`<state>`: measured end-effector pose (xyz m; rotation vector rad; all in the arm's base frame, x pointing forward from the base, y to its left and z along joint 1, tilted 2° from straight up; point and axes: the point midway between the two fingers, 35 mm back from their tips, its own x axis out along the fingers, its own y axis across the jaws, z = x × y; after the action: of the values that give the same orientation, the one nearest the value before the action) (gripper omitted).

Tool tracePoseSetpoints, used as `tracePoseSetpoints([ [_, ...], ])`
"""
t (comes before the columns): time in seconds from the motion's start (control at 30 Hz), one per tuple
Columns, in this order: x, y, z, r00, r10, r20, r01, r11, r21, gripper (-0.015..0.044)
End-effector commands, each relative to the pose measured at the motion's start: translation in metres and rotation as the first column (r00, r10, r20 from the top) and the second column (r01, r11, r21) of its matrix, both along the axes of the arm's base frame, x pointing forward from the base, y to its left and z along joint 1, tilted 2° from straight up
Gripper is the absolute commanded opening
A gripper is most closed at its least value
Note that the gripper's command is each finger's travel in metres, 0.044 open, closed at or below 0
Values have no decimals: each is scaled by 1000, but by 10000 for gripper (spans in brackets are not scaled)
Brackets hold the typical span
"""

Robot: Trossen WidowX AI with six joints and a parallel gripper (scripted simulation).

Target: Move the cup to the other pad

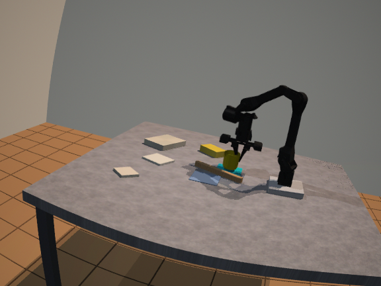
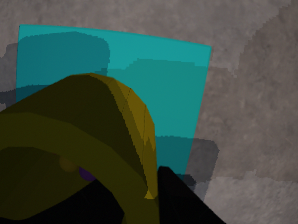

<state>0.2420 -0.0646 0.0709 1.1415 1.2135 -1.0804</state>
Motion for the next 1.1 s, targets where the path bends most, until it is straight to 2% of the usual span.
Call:
tracePoseSetpoints([
  [0.0, -2, 1, -5, 1000, 5, -6, -5, 1000, 6, 0],
  [0.43, 0, 0, -2, 1000, 0, -2, 0, 1000, 0, 0],
  [0.63, 0, 0, -2, 1000, 0, -2, 0, 1000, 0, 147],
  [1.07, 0, 0, 5, 1000, 1, -2, -1, 1000, 1, 147],
])
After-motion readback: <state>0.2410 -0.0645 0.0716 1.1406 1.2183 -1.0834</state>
